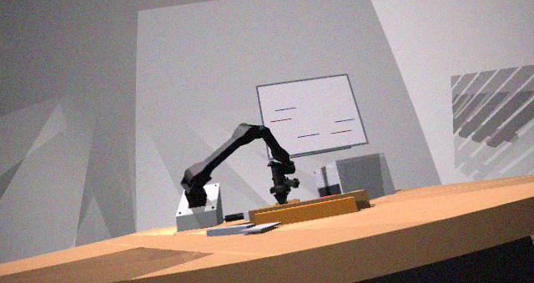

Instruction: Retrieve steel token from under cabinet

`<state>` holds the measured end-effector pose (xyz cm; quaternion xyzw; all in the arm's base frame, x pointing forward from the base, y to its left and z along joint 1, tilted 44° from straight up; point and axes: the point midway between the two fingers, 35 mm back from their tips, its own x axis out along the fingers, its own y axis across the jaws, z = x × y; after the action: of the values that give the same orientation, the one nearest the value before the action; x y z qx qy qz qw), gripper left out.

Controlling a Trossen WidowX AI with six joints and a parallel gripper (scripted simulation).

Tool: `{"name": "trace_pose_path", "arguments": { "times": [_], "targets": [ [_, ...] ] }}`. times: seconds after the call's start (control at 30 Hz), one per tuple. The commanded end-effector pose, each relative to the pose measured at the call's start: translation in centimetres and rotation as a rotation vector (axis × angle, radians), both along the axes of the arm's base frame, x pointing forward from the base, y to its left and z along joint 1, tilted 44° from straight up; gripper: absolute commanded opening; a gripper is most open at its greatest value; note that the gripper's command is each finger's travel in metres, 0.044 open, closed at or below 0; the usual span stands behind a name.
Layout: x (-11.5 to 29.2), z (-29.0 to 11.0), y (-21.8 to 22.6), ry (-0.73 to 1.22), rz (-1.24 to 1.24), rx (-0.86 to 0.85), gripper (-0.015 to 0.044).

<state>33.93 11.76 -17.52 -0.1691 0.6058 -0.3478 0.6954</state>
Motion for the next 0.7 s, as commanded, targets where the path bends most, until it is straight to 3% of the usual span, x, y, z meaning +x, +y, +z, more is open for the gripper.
{"name": "trace_pose_path", "arguments": {
  "times": [0.0,0.67],
  "targets": [
    [0.6,0.0,0.0,-0.001,-0.002,0.004,0.0000],
    [2.8,0.5,-0.4,-0.002,-0.002,0.003,0.0000]
  ]
}}
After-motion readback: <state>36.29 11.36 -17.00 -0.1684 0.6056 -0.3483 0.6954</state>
